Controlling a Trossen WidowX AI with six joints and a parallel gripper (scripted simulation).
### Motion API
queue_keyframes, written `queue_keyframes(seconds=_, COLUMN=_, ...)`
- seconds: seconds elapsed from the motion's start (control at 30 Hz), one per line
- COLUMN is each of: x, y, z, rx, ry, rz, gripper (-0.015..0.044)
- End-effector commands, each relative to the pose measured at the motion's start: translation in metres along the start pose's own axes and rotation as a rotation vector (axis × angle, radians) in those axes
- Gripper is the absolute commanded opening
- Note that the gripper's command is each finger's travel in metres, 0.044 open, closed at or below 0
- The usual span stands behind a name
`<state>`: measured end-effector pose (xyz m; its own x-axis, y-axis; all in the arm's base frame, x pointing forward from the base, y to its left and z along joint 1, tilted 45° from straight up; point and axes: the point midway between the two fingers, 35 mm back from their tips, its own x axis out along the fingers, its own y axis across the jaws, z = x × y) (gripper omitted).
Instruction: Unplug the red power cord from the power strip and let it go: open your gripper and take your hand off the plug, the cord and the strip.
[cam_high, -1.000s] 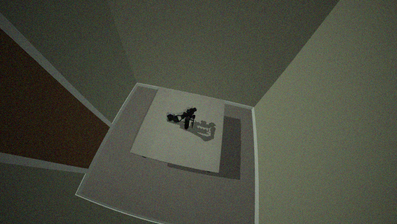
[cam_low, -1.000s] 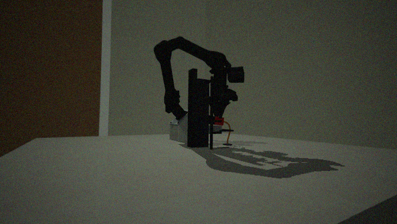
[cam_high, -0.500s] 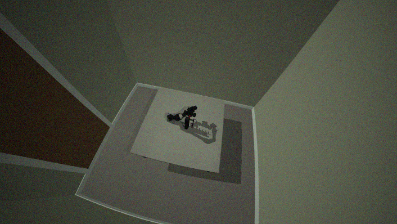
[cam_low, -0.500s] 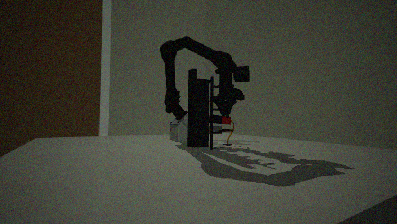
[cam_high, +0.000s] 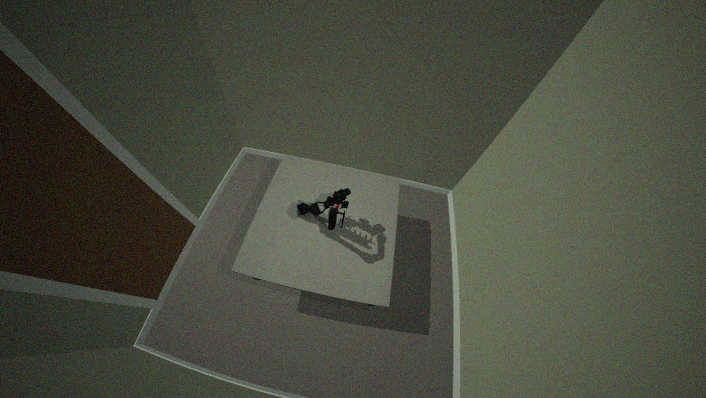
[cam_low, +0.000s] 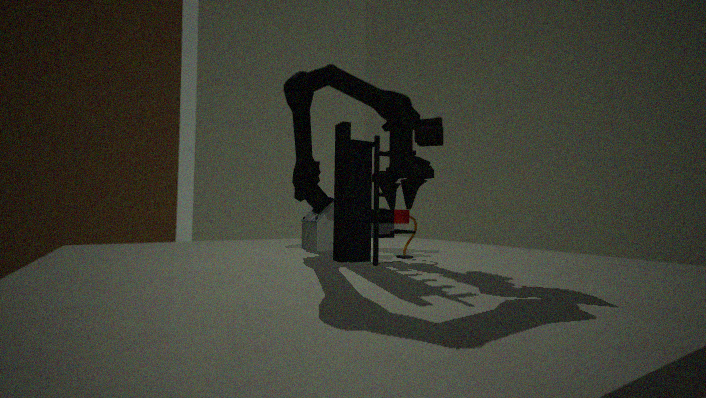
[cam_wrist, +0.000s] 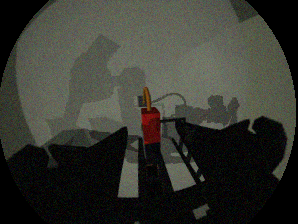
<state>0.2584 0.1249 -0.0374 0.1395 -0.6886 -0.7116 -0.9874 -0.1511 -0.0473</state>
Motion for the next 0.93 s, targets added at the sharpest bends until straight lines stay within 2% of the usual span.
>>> queue_keyframes(seconds=0.0, x=-0.004, y=-0.001, z=0.018, rx=-0.001, ry=-0.001, rz=-0.001, gripper=0.044)
queue_keyframes(seconds=0.17, x=-0.012, y=0.001, z=0.058, rx=0.0, ry=-0.003, rz=-0.001, gripper=0.044)
queue_keyframes(seconds=0.9, x=-0.012, y=0.001, z=0.058, rx=0.0, ry=-0.003, rz=-0.001, gripper=0.044)
